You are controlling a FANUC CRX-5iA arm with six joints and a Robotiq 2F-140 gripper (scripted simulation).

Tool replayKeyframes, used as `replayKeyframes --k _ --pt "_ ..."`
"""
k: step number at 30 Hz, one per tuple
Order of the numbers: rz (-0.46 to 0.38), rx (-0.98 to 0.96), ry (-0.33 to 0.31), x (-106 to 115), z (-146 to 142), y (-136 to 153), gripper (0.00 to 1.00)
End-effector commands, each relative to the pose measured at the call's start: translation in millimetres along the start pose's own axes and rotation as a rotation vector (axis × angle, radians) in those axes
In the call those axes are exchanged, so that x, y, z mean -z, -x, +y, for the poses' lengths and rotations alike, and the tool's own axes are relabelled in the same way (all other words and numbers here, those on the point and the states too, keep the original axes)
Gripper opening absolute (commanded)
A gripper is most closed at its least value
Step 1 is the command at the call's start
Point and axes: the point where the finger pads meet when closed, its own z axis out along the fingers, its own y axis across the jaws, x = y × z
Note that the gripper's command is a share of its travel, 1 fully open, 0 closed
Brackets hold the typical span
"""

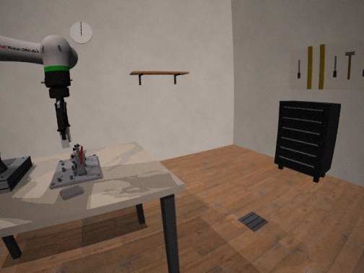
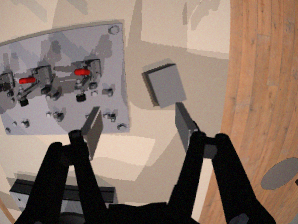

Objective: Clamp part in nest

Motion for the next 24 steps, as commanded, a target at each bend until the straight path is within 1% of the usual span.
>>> replayKeyframes --k 1,2,8,13,24 --pt "0.000 0.001 -0.001 0.1 16.2 4.7 0.58" --pt "0.000 0.001 -0.001 0.1 16.2 4.7 0.58" --pt "0.000 0.001 -0.001 0.1 38.4 12.1 0.58" --pt "0.000 0.001 -0.001 0.1 51.1 16.3 0.58" --pt "0.000 0.001 -0.001 0.1 59.8 19.2 0.58"
